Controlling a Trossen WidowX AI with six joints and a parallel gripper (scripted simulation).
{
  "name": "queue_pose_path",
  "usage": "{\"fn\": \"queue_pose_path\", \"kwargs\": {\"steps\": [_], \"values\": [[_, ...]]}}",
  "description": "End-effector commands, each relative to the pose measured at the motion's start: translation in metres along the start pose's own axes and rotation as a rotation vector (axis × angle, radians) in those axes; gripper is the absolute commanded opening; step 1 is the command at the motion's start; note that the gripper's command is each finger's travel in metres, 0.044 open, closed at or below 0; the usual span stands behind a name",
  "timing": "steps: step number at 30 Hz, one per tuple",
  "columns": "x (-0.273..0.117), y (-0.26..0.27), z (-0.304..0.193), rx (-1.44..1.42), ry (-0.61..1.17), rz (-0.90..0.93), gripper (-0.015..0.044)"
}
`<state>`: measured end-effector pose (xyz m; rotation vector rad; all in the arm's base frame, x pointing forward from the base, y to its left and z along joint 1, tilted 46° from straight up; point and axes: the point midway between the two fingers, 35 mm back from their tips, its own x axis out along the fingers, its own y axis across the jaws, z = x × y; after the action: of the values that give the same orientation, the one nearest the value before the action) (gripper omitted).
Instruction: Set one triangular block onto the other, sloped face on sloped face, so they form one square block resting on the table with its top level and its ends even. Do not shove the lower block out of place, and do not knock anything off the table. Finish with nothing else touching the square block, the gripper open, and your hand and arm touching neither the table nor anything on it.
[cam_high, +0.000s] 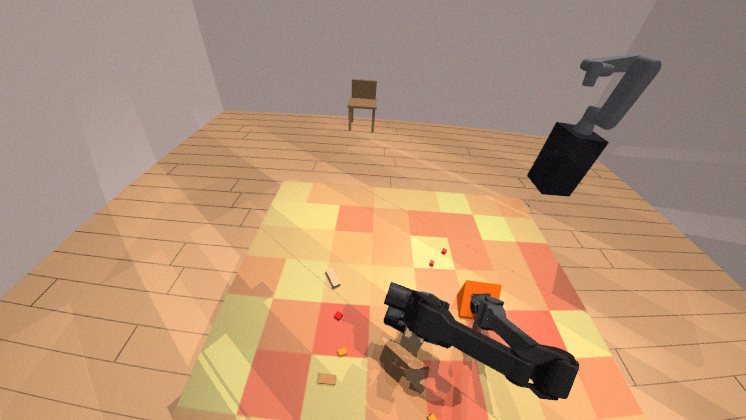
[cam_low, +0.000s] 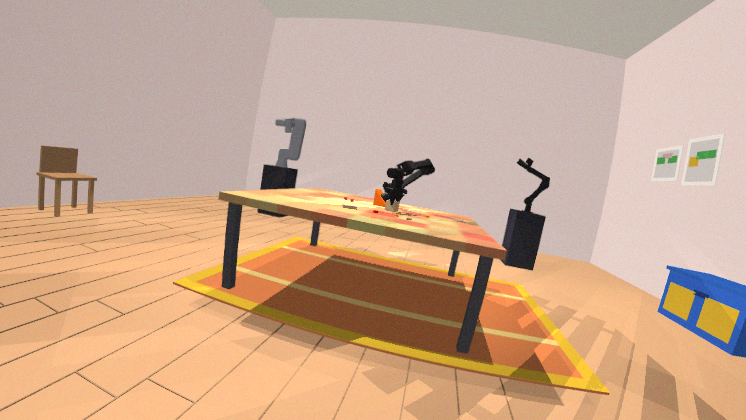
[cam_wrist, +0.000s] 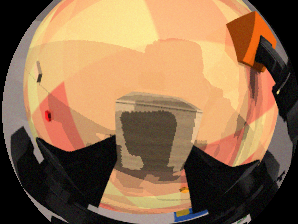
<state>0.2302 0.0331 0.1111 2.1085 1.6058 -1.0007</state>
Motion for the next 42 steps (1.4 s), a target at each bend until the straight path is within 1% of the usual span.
{"fn": "queue_pose_path", "kwargs": {"steps": [1, 4, 21, 29, 31, 36, 38, 42], "values": [[0.000, 0.000, 0.000, 0.003, 0.002, -0.001, 0.0000], [0.000, 0.000, 0.000, 0.006, 0.004, -0.001, 0.0000], [0.000, 0.000, 0.000, 0.001, 0.000, 0.000, 0.0440], [-0.003, 0.001, 0.000, 0.001, 0.000, 0.004, 0.0440], [-0.021, 0.004, 0.000, 0.002, -0.007, 0.034, 0.0440], [-0.099, -0.002, 0.000, 0.012, -0.039, 0.147, 0.0440], [-0.109, -0.005, 0.000, 0.015, -0.044, 0.161, 0.0440], [-0.105, -0.001, 0.000, 0.019, -0.038, 0.167, 0.0440]]}}
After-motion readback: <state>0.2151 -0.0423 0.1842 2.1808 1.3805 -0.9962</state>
